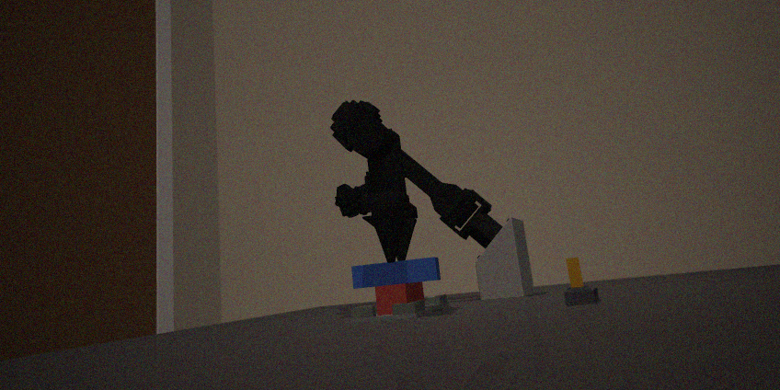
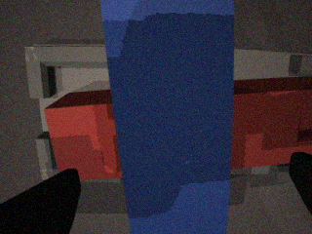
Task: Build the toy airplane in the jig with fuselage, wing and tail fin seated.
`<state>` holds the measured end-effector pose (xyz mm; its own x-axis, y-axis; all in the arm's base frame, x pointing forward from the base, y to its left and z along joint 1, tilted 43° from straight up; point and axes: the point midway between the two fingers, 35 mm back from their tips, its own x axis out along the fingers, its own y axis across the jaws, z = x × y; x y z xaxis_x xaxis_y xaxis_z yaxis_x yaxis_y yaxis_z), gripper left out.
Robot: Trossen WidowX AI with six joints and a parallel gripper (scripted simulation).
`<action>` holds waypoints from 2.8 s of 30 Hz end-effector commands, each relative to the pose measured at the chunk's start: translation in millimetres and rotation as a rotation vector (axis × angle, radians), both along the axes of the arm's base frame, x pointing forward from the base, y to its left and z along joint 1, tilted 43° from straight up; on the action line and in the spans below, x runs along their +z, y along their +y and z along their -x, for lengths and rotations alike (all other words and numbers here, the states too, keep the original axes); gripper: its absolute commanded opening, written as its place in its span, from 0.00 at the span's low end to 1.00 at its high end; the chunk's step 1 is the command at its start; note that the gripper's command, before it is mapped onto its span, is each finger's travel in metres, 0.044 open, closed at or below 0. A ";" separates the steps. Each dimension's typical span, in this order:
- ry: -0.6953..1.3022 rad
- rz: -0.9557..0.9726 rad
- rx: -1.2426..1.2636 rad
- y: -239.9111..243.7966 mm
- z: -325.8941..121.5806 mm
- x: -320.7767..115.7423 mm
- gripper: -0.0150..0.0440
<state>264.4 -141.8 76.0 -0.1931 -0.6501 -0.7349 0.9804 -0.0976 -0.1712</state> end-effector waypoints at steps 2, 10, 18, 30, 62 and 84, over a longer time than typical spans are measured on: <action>-0.017 0.001 0.013 40.7 -14.6 44.3 1.00; -0.017 0.003 0.014 46.8 -16.9 50.7 1.00; 0.384 -0.109 0.465 45.5 -16.9 49.2 1.00; 0.912 -0.256 1.055 43.8 -17.0 47.3 1.00; 0.905 -0.271 1.064 252.8 51.7 -120.1 1.00; 0.906 -0.267 1.061 207.0 65.7 -174.8 1.00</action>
